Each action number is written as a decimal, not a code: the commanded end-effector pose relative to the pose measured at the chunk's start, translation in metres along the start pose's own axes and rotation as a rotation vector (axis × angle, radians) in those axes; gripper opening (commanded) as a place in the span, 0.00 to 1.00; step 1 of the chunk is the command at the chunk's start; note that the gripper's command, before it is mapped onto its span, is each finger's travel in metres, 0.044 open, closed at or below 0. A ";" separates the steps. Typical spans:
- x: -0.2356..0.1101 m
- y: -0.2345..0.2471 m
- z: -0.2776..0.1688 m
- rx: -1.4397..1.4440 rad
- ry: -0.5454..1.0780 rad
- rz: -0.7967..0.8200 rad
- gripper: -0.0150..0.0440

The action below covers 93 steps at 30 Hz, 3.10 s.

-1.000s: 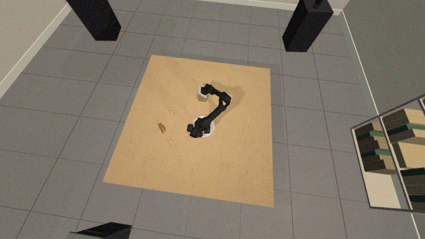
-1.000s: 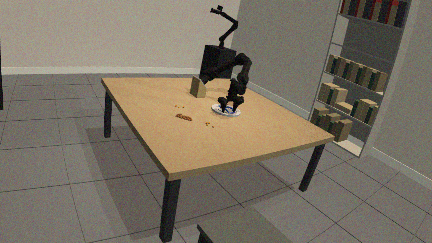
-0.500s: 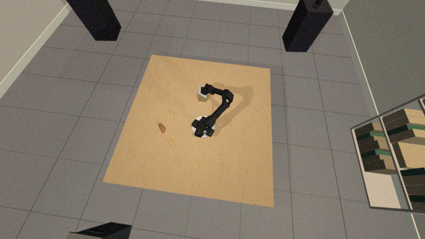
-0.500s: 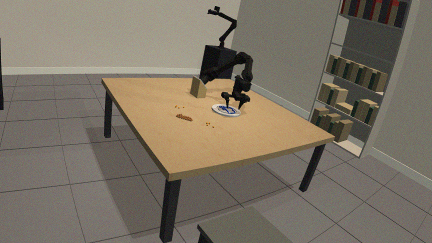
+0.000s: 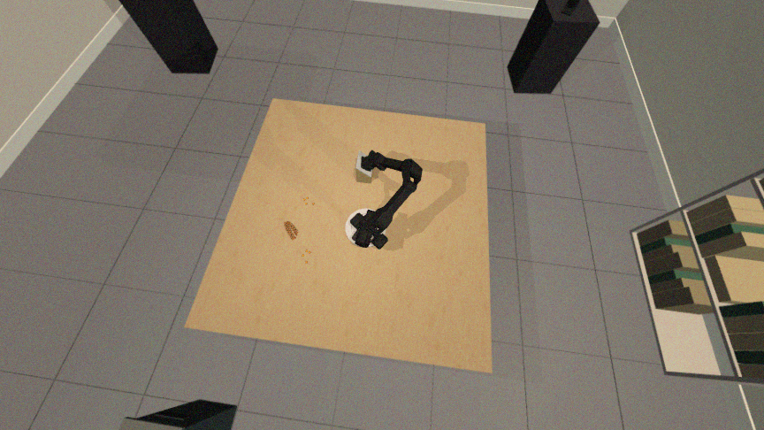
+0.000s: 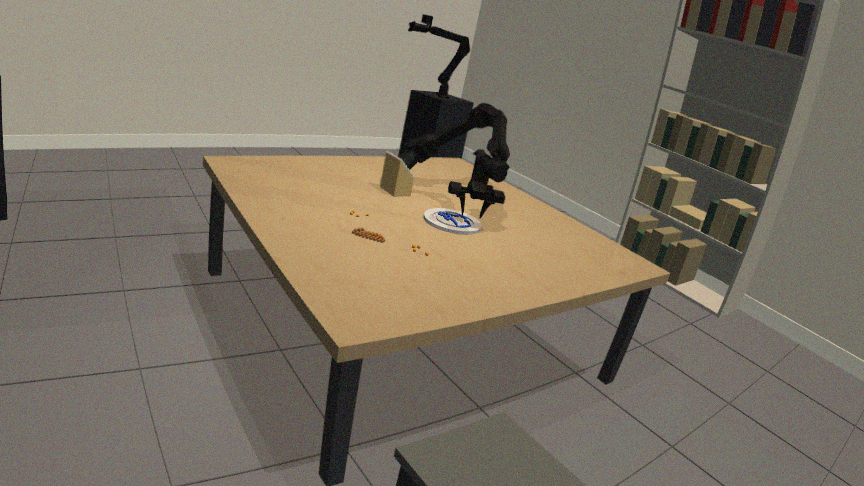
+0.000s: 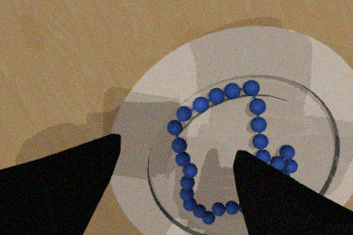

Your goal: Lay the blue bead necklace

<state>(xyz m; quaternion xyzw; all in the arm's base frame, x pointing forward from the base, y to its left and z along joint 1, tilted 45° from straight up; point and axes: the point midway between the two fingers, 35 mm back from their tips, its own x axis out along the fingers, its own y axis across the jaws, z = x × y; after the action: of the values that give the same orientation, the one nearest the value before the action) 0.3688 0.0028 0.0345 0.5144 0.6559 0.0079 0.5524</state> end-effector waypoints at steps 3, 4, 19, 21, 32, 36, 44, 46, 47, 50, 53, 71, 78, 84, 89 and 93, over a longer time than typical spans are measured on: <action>0.000 0.000 0.000 0.001 -0.002 0.001 0.66; 0.001 0.000 0.000 0.001 -0.001 0.001 0.65; 0.026 -0.001 -0.001 0.009 0.005 0.001 0.48; 0.029 -0.001 -0.002 0.010 0.006 0.001 0.46; 0.029 0.000 -0.001 0.005 0.004 0.000 0.25; 0.029 0.000 -0.001 0.005 0.004 0.000 0.25; 0.029 0.000 -0.001 0.005 0.004 0.000 0.25; 0.027 0.000 -0.002 0.007 0.005 0.000 0.25; 0.025 -0.001 -0.002 0.009 0.006 0.000 0.25; 0.022 -0.001 -0.002 0.011 0.007 0.001 0.25; 0.022 -0.001 -0.002 0.011 0.007 0.001 0.25; 0.028 0.005 -0.002 0.007 0.005 0.003 0.30; 0.028 0.005 -0.002 0.007 0.005 0.003 0.61; 0.026 0.005 -0.002 0.008 0.006 0.002 0.88; 0.024 0.004 -0.003 0.011 0.008 0.001 1.00; 0.022 0.004 -0.003 0.010 0.007 0.001 1.00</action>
<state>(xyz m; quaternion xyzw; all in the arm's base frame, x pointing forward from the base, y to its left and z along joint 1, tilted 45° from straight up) 0.3725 0.0234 0.0205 0.5179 0.6586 0.0061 0.5459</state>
